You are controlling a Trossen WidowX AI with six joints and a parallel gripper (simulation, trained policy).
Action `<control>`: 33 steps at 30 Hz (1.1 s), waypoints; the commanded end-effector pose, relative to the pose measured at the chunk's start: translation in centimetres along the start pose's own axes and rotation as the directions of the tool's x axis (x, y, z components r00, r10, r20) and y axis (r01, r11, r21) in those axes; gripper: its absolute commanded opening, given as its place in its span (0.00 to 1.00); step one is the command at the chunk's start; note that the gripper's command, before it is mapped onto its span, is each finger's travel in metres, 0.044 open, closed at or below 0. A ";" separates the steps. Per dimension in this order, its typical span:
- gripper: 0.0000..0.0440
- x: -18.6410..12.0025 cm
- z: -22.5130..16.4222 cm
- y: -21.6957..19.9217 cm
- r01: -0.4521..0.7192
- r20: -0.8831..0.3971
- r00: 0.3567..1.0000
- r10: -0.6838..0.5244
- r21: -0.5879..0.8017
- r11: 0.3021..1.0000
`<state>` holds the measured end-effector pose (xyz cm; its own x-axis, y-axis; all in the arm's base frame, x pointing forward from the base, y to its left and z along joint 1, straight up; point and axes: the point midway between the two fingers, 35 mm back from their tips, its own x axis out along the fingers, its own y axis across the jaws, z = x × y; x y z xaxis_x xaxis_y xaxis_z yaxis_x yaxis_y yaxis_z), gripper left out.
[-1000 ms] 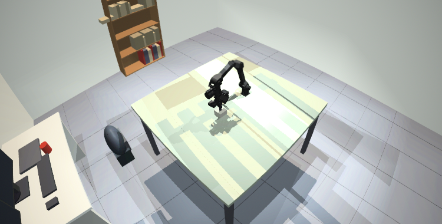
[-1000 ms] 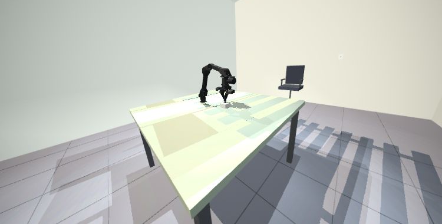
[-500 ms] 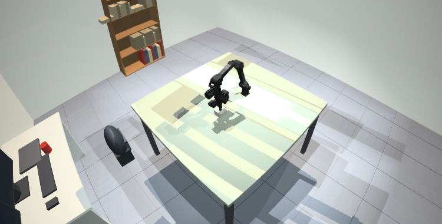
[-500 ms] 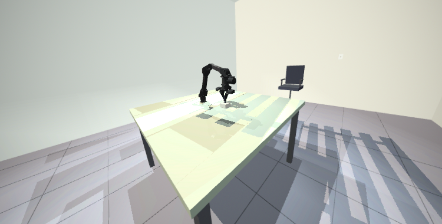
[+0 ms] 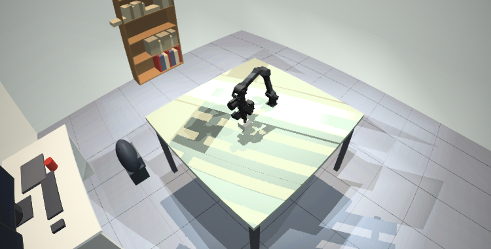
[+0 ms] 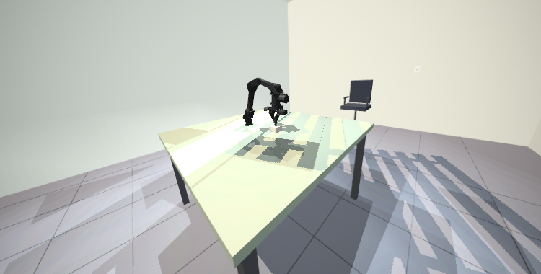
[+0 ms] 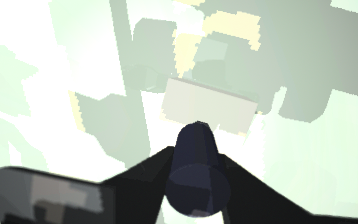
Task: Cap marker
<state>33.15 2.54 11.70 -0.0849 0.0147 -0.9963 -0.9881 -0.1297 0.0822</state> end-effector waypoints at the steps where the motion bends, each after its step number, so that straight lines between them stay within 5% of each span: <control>1: 0.22 1.9 0.3 0.5 -0.060 0.013 0.998 0.060 -0.010 0.998; 33: 0.29 1.9 0.3 0.4 -0.060 0.013 0.998 0.060 -0.014 0.998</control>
<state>33.16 2.55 11.62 -0.0840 0.0148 -0.9964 -0.9876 -0.1344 0.0812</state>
